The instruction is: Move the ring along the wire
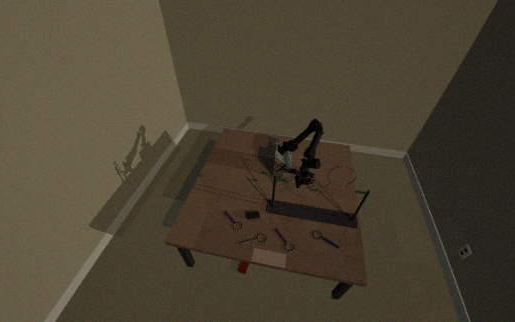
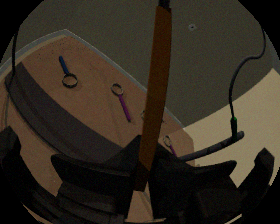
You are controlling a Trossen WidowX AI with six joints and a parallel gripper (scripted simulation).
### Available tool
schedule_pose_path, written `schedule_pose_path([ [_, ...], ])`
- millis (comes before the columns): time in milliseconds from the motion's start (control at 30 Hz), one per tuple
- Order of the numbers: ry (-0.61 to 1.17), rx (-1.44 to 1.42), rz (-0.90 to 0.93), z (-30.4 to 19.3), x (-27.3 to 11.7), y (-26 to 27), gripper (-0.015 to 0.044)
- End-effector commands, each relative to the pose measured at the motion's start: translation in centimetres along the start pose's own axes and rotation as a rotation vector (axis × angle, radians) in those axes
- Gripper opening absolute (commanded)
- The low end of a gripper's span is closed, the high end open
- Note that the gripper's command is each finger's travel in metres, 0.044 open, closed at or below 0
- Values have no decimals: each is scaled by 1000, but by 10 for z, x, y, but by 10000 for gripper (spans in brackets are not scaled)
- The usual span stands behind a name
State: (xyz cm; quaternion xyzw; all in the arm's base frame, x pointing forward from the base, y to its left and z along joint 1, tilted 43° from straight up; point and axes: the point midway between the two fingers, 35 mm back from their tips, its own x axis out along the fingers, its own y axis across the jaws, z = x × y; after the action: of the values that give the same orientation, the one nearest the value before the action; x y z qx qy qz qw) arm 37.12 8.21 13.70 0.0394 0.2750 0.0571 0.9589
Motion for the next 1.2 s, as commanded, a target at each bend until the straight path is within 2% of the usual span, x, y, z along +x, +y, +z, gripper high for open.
schedule_pose_path([
  [0, 9, -102, -61, 1, -5, -19, -150],
  [567, 53, -449, -259, 18, -21, -75, -150],
  [1167, 83, -689, -396, 41, -39, -107, -150],
])
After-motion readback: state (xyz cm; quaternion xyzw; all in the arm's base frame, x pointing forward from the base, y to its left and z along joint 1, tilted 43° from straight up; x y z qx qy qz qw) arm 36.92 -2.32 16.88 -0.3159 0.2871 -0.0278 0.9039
